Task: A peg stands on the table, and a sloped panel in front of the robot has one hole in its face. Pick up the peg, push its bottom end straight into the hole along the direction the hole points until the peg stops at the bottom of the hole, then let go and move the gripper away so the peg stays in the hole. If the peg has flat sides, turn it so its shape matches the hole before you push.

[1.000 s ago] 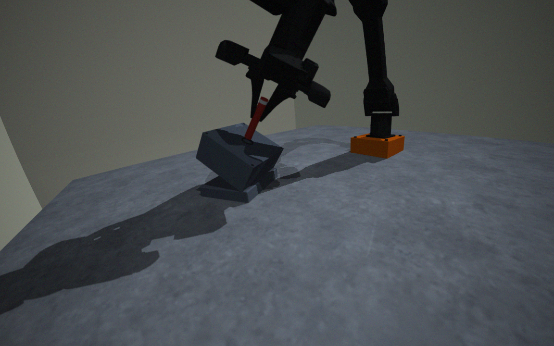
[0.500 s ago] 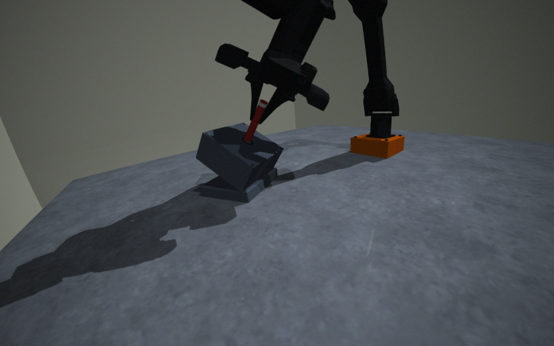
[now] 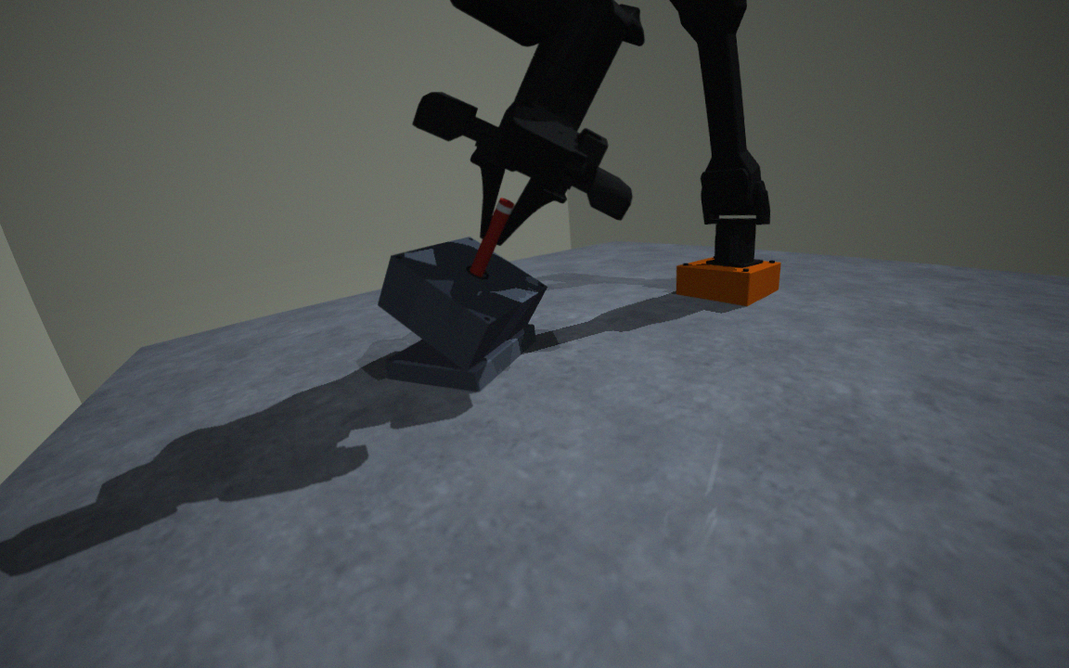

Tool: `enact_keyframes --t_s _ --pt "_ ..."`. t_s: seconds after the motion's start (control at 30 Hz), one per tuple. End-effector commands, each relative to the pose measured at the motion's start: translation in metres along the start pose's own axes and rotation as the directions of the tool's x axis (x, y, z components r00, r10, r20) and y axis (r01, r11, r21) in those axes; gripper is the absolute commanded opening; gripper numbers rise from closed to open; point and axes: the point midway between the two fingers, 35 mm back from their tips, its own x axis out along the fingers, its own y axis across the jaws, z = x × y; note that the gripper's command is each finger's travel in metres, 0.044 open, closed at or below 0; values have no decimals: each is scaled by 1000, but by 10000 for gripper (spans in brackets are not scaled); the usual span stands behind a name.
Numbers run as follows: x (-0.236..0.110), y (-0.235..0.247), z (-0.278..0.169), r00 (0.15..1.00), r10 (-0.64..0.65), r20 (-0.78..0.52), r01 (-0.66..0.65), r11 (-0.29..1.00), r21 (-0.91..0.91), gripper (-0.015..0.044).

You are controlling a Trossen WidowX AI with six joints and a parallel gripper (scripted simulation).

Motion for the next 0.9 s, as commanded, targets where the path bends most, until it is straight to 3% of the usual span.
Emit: enact_keyframes --t_s 0.0,0.87 --pt "2 0 1 1000 2 4 -2 1000 -5 0" --pt "13 0 1 1000 2 4 -2 1000 -5 0"
